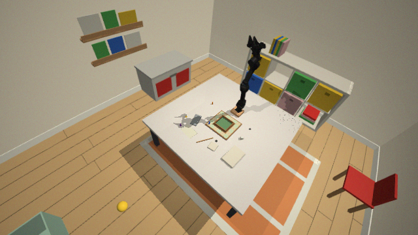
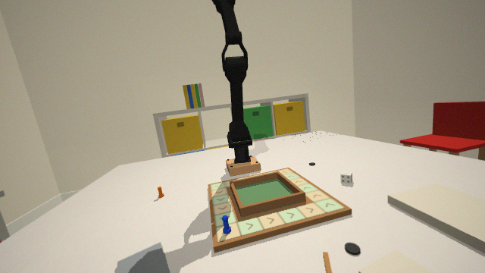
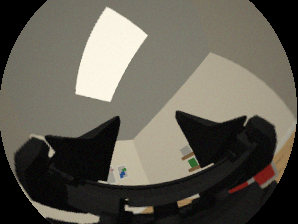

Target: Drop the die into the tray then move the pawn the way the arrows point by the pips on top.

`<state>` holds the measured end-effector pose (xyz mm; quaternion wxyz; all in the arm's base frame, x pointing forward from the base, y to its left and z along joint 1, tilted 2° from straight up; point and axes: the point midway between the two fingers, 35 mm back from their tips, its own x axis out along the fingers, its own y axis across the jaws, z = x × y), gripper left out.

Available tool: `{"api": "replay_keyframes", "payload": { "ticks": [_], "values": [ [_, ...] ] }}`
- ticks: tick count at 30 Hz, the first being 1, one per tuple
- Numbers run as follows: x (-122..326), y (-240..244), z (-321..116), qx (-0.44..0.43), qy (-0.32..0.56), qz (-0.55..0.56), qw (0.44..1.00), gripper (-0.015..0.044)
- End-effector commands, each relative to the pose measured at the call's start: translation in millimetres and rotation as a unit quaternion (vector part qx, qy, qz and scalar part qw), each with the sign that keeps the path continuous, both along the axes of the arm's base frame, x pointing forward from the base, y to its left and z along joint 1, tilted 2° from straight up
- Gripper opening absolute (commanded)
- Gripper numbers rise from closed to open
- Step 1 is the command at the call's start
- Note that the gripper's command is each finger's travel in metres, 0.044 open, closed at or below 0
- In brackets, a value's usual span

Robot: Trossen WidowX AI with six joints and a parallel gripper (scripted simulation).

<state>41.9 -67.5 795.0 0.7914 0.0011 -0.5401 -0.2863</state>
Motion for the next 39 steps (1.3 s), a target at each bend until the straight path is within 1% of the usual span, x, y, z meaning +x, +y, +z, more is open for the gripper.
{"api": "replay_keyframes", "payload": {
  "ticks": [1, 5, 9, 14, 22, 26, 30, 39],
  "values": [
    [-0.9, 0.0, 0.0, 0.0, 0.0, 0.0, 1.0, 0.0374],
    [-21.7, -3.2, 0.6, -0.006, -0.018, 0.006, 1.0, 0.0275],
    [-50.7, -15.6, 0.0, -0.003, -0.055, 0.034, 0.998, 0.0275],
    [-79.7, -42.4, -5.5, 0.014, -0.096, 0.065, 0.993, 0.0275],
    [-102.9, -105.8, -25.0, 0.067, -0.147, 0.11, 0.981, 0.0275],
    [-101.2, -142.7, -39.4, 0.104, -0.162, 0.13, 0.973, 0.0275],
    [-89.9, -180.5, -56.8, 0.145, -0.169, 0.149, 0.963, 0.0275],
    [-26.7, -246.1, -103.3, 0.249, -0.144, 0.209, 0.935, 0.0275]
  ]
}}
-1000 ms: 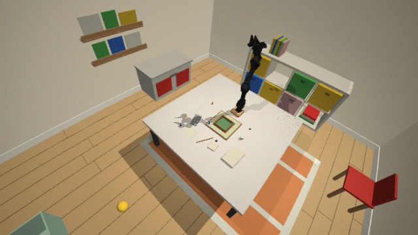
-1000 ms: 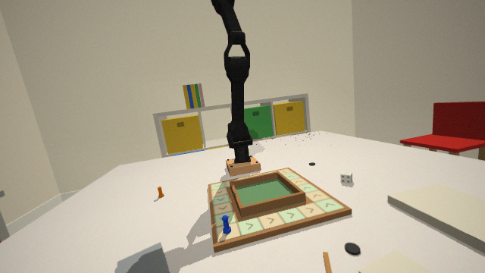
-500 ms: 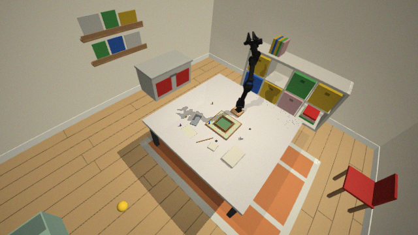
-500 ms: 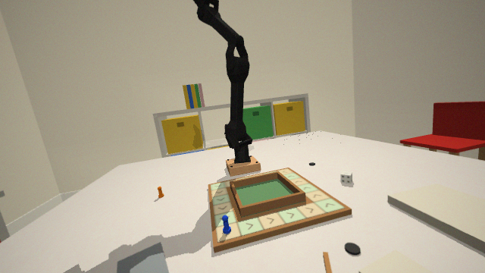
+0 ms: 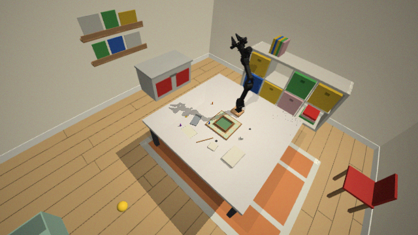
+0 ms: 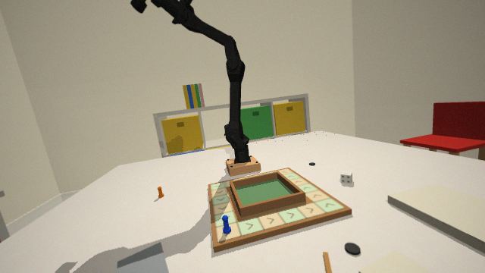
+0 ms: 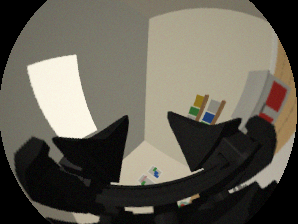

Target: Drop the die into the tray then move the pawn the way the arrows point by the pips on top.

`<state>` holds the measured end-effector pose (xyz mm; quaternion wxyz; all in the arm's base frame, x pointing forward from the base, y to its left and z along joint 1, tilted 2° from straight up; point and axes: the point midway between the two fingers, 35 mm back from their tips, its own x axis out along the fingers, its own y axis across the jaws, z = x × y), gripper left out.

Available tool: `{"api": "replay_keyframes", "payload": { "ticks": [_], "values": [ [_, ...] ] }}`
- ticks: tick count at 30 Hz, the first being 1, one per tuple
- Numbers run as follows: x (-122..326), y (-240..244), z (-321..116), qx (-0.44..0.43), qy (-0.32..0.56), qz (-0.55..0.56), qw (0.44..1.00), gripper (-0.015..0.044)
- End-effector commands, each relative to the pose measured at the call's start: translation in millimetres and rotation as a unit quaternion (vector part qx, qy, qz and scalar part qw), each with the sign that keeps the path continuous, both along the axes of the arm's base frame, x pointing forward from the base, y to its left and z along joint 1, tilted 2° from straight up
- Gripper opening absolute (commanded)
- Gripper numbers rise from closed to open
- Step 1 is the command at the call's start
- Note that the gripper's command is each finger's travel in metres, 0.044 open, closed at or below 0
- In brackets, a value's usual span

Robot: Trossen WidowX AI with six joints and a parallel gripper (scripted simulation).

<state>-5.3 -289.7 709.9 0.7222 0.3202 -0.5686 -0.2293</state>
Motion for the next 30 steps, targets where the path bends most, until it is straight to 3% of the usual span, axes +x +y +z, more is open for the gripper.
{"api": "replay_keyframes", "payload": {
  "ticks": [1, 14, 22, 30],
  "values": [
    [29.0, -31.0, -24.3, 0.042, 0.014, 0.027, 0.999, 0.0275],
    [179.4, -65.5, -100.7, 0.137, 0.128, 0.146, 0.971, 0.0275],
    [280.7, -48.5, -160.2, 0.177, 0.225, 0.219, 0.933, 0.0275],
    [378.8, 8.3, -229.7, 0.187, 0.35, 0.292, 0.87, 0.0275]
  ]
}}
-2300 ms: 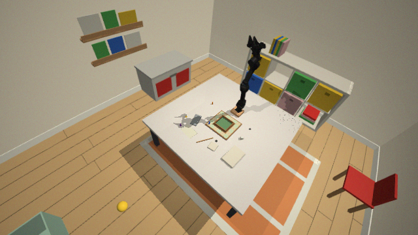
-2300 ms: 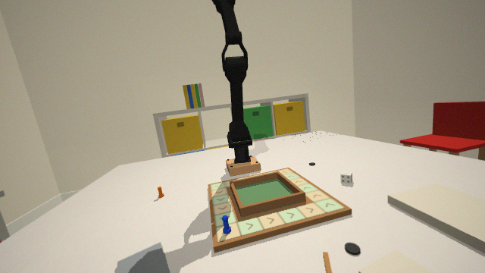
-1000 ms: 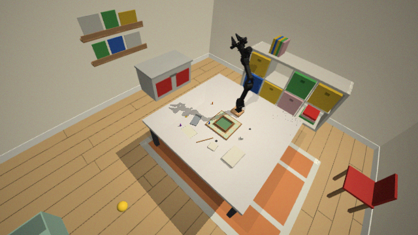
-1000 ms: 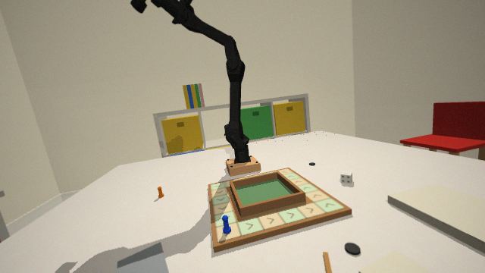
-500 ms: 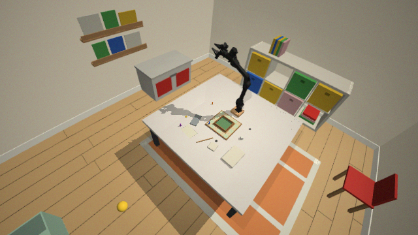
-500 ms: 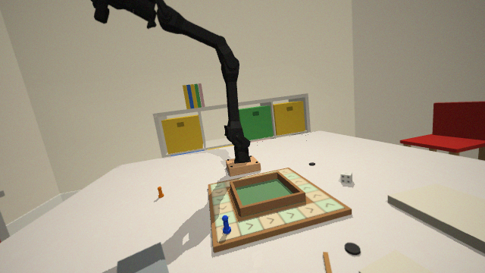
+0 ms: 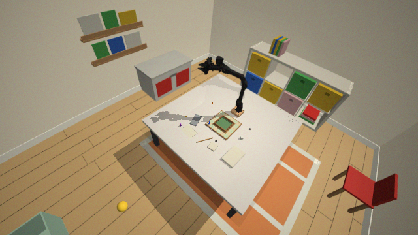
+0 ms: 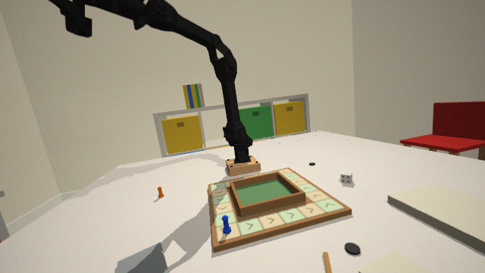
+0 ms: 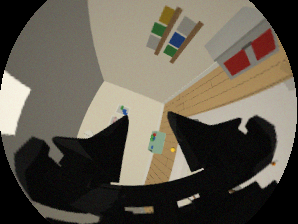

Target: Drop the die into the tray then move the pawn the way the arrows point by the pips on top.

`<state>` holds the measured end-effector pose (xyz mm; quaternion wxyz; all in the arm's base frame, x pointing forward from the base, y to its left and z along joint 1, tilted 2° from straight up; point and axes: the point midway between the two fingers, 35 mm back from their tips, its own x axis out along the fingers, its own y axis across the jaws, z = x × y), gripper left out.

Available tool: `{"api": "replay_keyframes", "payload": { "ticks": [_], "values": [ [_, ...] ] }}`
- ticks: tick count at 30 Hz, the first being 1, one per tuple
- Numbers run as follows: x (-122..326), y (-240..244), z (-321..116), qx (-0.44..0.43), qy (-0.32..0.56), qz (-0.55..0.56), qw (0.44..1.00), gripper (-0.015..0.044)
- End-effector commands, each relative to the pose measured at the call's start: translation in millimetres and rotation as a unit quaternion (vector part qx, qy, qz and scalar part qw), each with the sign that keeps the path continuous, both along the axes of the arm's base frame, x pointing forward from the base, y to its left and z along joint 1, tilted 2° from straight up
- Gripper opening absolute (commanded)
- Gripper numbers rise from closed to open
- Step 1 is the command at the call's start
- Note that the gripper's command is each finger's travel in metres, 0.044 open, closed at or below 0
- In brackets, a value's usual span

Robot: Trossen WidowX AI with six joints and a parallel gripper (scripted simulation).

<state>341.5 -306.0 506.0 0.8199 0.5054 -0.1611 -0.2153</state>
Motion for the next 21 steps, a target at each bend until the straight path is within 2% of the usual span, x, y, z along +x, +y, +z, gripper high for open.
{"api": "replay_keyframes", "payload": {
  "ticks": [1, 12, 21],
  "values": [
    [43.0, 34.4, -34.7, -0.003, 0.06, 0.051, 0.997, 0.0275],
    [131.4, 173.7, -141.6, -0.043, 0.238, 0.223, 0.944, 0.0275],
    [144.5, 312.6, -228.5, -0.098, 0.359, 0.378, 0.848, 0.0275]
  ]
}}
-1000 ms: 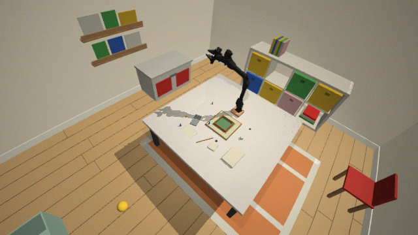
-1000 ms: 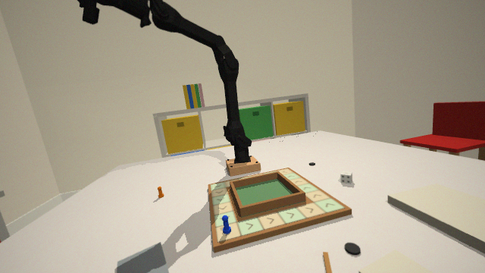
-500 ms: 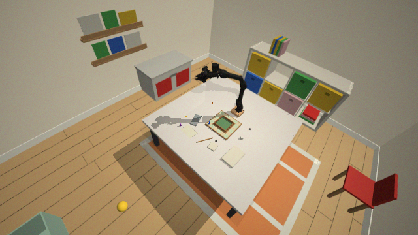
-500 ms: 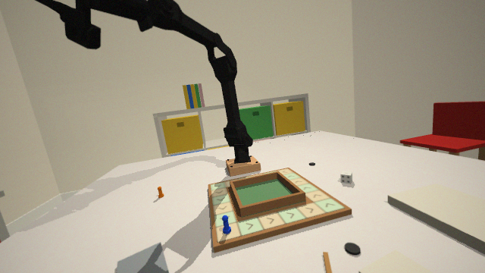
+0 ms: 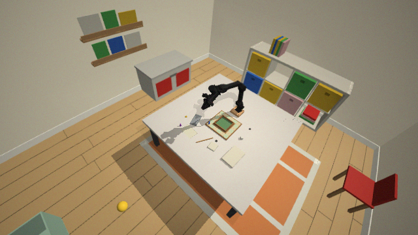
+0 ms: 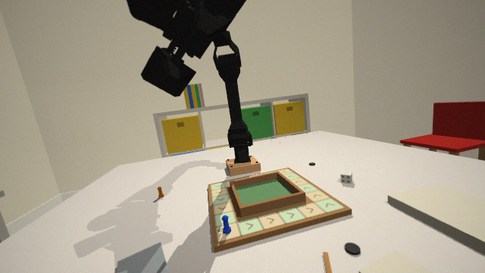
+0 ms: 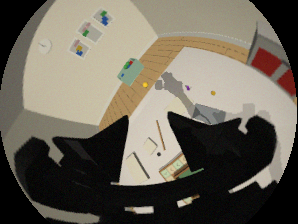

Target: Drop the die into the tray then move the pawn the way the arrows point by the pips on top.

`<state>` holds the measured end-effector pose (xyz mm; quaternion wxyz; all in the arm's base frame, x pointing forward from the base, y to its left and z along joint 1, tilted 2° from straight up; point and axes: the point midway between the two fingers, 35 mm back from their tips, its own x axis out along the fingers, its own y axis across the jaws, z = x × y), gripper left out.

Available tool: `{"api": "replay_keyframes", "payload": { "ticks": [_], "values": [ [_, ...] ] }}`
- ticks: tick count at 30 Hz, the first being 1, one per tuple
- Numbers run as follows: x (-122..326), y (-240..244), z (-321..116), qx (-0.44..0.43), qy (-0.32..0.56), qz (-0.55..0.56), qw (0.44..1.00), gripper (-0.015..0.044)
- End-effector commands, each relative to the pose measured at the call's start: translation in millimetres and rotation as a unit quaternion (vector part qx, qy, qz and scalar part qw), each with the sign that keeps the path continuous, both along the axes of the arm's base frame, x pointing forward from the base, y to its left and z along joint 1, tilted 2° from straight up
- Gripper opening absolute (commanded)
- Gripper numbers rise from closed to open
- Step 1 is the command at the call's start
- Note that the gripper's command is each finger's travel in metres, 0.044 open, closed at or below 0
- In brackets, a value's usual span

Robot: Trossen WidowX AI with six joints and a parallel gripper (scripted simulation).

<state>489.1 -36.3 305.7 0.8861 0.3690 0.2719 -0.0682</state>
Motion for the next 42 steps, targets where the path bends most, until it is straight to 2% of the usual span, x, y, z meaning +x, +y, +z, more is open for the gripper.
{"api": "replay_keyframes", "payload": {
  "ticks": [1, 9, 16, 21, 28, 42],
  "values": [
    [-5.1, 56.9, -36.5, -0.031, 0.054, 0.075, 0.995, 0.0275],
    [-44.9, 169.7, -103.7, -0.136, 0.153, 0.24, 0.949, 0.0275],
    [-106.7, 247.2, -154.6, -0.216, 0.216, 0.369, 0.878, 0.0275],
    [-162.4, 291.0, -188.7, -0.28, 0.25, 0.484, 0.791, 0.0275],
    [-255.1, 330.3, -230.9, -0.366, 0.281, 0.636, 0.619, 0.0275],
    [-254.5, 330.0, -247.1, -0.368, 0.281, 0.64, 0.614, 0.0275]
  ]
}}
